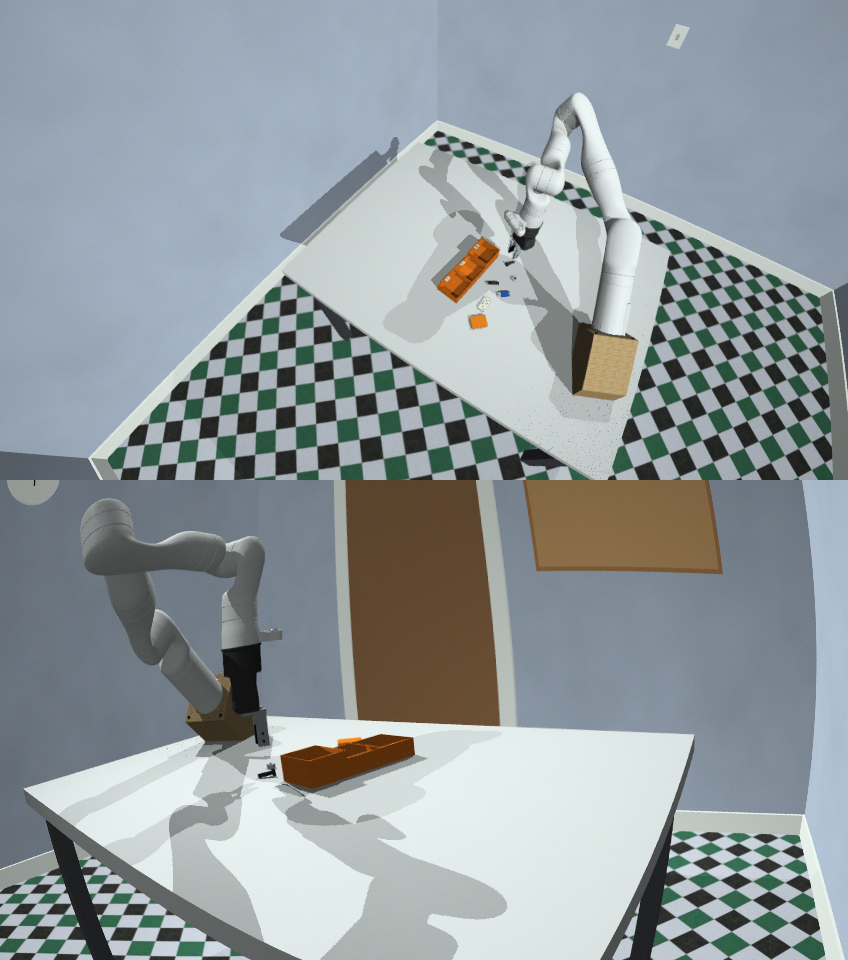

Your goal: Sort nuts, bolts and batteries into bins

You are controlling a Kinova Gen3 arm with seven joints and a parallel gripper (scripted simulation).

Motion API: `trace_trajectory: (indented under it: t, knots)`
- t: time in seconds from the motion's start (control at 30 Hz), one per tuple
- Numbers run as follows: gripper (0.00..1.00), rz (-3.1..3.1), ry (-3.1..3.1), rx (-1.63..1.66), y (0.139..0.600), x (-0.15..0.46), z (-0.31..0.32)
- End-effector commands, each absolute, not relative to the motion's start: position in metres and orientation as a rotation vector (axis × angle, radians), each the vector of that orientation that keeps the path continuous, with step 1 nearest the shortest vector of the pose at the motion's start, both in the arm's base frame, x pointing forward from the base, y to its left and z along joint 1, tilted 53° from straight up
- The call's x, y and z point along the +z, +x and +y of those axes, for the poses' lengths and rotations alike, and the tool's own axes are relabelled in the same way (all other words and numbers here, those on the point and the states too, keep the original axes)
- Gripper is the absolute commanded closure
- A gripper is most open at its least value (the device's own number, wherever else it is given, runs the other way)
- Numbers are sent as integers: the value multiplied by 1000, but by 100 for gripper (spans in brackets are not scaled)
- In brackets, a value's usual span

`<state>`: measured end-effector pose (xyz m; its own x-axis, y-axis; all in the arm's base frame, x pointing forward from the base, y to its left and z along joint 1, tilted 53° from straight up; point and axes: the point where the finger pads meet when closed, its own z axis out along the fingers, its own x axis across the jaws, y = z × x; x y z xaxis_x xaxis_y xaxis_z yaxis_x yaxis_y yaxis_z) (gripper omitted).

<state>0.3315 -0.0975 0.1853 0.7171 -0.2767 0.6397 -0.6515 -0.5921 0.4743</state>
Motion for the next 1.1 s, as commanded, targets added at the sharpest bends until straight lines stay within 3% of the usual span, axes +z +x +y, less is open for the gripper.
trace_trajectory:
  t: [0.0,1.07]
  knots:
    - [38,-700,2200,671,332,186,-97]
    - [38,-707,2199,674,327,192,-87]
